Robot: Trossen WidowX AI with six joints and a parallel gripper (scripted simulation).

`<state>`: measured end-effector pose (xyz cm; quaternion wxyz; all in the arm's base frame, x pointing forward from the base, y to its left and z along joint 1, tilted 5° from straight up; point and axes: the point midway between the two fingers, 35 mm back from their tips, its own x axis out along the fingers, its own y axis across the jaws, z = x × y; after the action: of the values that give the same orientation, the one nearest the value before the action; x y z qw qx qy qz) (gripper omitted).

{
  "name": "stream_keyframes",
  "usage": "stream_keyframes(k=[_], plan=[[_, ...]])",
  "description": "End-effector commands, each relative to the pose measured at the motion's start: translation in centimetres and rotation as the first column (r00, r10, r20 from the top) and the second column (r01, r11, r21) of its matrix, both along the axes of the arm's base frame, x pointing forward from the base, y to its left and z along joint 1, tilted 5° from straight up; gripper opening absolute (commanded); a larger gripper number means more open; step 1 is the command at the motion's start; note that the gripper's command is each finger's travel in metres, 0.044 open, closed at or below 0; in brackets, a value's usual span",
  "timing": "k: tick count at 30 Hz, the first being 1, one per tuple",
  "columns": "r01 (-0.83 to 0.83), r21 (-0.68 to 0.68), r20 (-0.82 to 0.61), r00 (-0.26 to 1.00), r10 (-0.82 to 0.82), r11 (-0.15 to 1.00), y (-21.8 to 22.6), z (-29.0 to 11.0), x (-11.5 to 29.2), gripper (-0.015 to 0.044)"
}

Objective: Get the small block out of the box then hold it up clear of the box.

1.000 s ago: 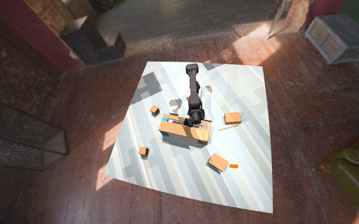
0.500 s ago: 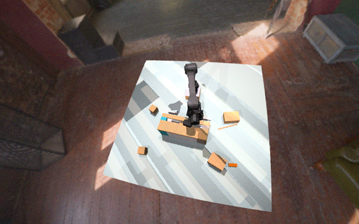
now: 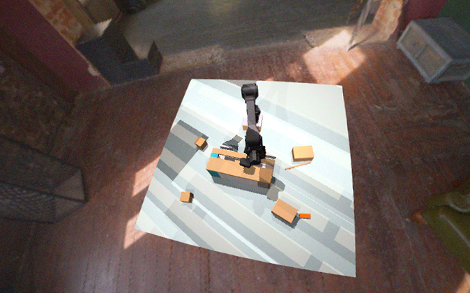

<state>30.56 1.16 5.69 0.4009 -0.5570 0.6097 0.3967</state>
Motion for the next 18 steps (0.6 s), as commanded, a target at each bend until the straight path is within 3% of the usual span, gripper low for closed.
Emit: stream_keyframes(k=[1,18], plan=[[-0.004,-0.005,-0.011,1.000,0.004,1.000,-0.1,-0.8,-0.2,0.0400],[0.000,0.000,0.000,1.000,0.000,1.000,-0.4,-2.0,-0.4,0.0400]])
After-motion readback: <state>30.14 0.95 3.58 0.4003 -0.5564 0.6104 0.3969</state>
